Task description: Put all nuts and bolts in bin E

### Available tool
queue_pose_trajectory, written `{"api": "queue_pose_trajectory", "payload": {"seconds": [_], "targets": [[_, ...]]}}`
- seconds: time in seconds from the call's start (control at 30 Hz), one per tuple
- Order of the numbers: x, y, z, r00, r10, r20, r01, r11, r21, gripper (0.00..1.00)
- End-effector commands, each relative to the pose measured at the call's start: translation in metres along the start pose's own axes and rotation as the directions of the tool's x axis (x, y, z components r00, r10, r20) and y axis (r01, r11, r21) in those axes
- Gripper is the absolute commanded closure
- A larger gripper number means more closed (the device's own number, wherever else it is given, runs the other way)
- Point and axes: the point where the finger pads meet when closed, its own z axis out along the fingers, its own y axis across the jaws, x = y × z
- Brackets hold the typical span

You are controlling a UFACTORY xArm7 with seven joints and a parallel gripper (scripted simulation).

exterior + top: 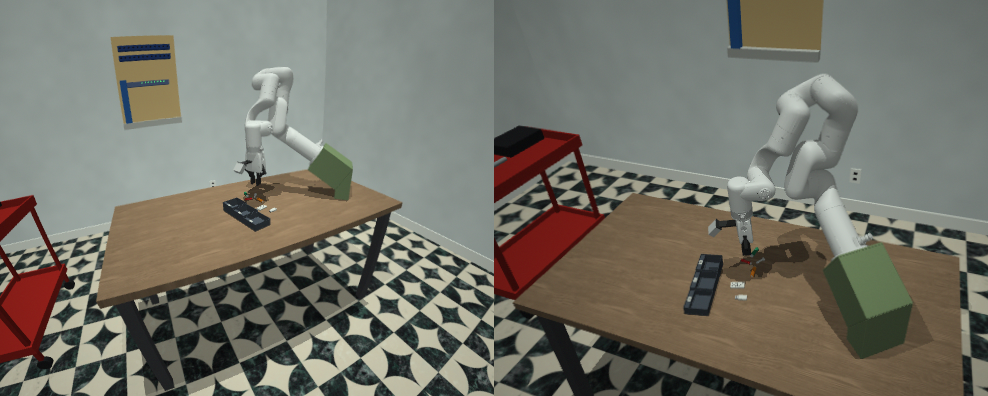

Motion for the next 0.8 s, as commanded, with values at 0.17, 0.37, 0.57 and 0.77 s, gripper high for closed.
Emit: {"api": "queue_pose_trajectory", "payload": {"seconds": [0.17, 0.37, 0.57, 0.77], "targets": [[-0.0367, 0.0286, 0.014, 0.988, 0.156, -0.003, -0.156, 0.988, 0.004, 0.71], [-0.0378, 0.0271, 0.0138, 0.988, 0.156, -0.003, -0.156, 0.988, 0.004, 0.71], [-0.0378, 0.0271, 0.0138, 0.988, 0.156, -0.003, -0.156, 0.988, 0.004, 0.71], [-0.0378, 0.0271, 0.0138, 0.988, 0.156, -0.003, -0.156, 0.988, 0.004, 0.71]]}}
